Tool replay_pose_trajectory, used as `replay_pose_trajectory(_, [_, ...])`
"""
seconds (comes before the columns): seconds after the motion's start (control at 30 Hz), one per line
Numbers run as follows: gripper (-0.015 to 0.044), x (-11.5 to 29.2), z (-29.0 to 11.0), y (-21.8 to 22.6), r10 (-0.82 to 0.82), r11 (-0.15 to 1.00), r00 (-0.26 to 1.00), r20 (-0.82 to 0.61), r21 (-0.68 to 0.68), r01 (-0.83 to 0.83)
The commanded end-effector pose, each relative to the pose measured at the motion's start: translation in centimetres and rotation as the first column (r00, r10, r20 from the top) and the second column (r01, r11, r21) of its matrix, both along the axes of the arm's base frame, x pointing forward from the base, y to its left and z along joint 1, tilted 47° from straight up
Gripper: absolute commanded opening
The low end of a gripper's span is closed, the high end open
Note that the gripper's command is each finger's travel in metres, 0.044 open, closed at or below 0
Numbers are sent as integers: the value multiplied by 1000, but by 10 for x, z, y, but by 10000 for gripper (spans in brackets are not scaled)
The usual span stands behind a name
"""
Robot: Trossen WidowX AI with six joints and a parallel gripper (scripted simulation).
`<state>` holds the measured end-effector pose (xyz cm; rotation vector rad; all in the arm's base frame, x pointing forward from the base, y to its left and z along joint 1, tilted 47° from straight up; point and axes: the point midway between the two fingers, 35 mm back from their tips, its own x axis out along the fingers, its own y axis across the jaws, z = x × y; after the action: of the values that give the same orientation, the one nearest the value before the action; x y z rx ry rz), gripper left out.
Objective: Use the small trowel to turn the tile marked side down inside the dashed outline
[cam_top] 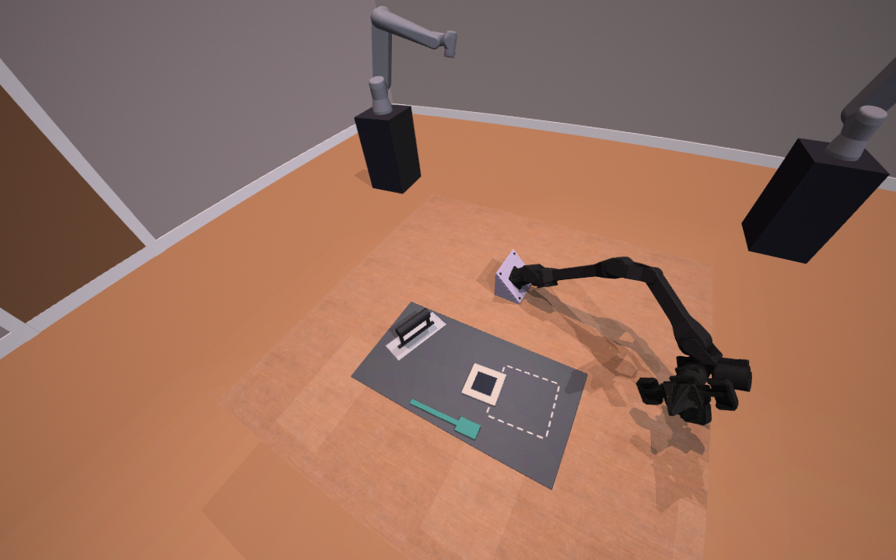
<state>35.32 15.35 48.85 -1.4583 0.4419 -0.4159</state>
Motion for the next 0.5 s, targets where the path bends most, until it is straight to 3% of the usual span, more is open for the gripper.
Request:
replay_pose_trajectory(0.0, [0,0,0,0,0,1000,1000,0,0,0])
replay_pose_trajectory(0.03, [0,0,0,0,0,1000,1000,0,0,0])
replay_pose_trajectory(0.17, [100,0,0,0,0,1000,1000,0,0,0])
replay_pose_trajectory(0.47, [100,0,0,0,0,1000,1000,0,0,0])
